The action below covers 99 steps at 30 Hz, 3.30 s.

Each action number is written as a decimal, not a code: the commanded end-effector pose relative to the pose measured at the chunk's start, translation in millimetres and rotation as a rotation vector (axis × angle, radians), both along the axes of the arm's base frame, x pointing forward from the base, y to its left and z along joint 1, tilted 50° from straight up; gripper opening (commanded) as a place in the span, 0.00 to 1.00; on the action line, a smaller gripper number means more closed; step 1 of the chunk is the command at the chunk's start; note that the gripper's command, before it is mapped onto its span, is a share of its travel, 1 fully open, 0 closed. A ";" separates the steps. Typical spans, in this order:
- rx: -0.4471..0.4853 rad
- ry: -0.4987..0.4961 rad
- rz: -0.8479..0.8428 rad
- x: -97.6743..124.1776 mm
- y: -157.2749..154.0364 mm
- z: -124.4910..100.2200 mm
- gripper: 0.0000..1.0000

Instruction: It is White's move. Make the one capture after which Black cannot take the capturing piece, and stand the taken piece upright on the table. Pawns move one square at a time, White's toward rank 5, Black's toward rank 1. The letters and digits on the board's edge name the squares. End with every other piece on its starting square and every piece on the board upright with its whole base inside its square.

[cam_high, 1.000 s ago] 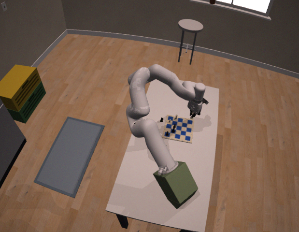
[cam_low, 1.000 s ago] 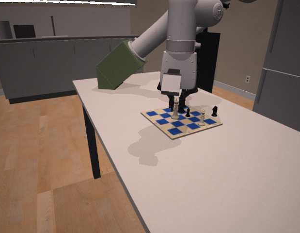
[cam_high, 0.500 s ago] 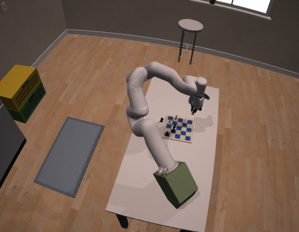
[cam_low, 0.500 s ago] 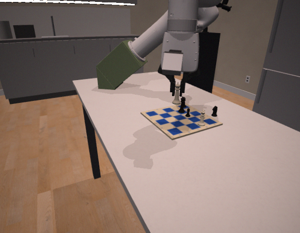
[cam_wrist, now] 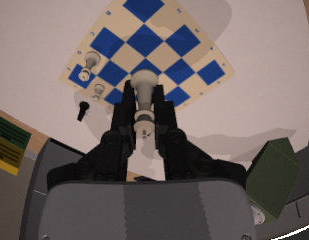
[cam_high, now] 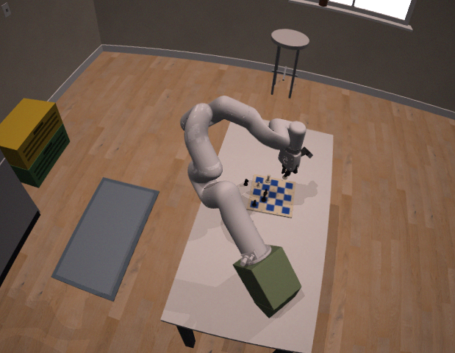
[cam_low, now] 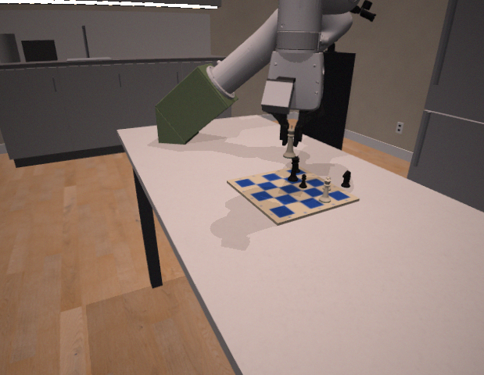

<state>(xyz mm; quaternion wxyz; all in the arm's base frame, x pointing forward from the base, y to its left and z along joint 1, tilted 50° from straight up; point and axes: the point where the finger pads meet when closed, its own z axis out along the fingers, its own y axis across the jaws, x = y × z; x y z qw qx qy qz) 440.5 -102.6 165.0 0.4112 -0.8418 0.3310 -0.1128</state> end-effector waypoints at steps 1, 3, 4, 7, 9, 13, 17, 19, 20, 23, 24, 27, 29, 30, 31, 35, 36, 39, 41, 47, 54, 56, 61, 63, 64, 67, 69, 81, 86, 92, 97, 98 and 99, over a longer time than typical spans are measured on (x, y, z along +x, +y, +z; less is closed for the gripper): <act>-0.001 0.002 -0.010 -2.6 0.8 2.3 0.00; -0.001 0.002 -0.010 -2.6 0.8 2.3 0.00; -0.001 0.002 -0.010 -2.6 0.8 2.3 0.00; -0.001 0.002 -0.010 -2.6 0.8 2.3 0.00; -0.001 0.002 -0.010 -2.5 0.9 2.2 0.00; -0.001 0.002 -0.010 -2.1 1.5 1.6 0.00; -0.001 0.002 -0.010 0.9 5.4 -2.5 0.00; -0.001 0.002 -0.010 3.6 9.0 -6.1 0.00; -0.001 0.002 -0.010 5.3 11.2 -8.4 0.00; -0.001 0.002 -0.010 11.2 19.0 -16.5 0.00; -0.001 0.002 -0.010 13.5 22.0 -19.6 0.00; -0.001 0.002 -0.010 18.1 28.1 -25.9 0.00; -0.001 0.002 -0.010 20.5 31.2 -29.1 0.00; -0.001 0.002 -0.010 22.8 34.2 -32.3 0.00; -0.001 0.002 -0.010 25.1 37.2 -35.4 0.00; -0.001 0.002 -0.010 33.2 47.9 -46.5 0.00; -0.001 0.002 -0.010 34.9 50.2 -48.8 0.00; -0.001 0.002 -0.010 38.9 55.4 -54.3 0.00; -0.001 0.002 -0.010 40.7 57.7 -56.7 0.00; -0.001 0.002 -0.010 42.1 59.6 -58.6 0.00; -0.001 0.002 -0.010 42.1 59.7 -58.7 0.00; -0.001 0.002 -0.010 42.1 59.7 -58.7 0.00; -0.001 0.002 -0.010 42.1 59.7 -58.7 0.00; -0.001 0.002 -0.010 42.1 59.7 -58.7 0.00; -0.001 0.002 -0.010 42.1 59.7 -58.7 0.00; -0.001 0.002 -0.010 42.1 59.7 -58.7 0.00; -0.001 0.002 -0.010 42.1 59.7 -58.7 0.00; -0.001 0.002 -0.010 42.1 59.7 -58.7 0.00; -0.001 0.002 -0.010 42.2 59.8 -58.8 0.00; -0.001 0.002 -0.010 42.7 60.4 -59.5 0.00; -0.001 0.002 -0.010 43.1 61.0 -60.1 0.00; -0.001 0.002 -0.010 43.3 61.2 -60.3 0.00; -0.001 0.002 -0.010 43.5 61.4 -60.5 0.00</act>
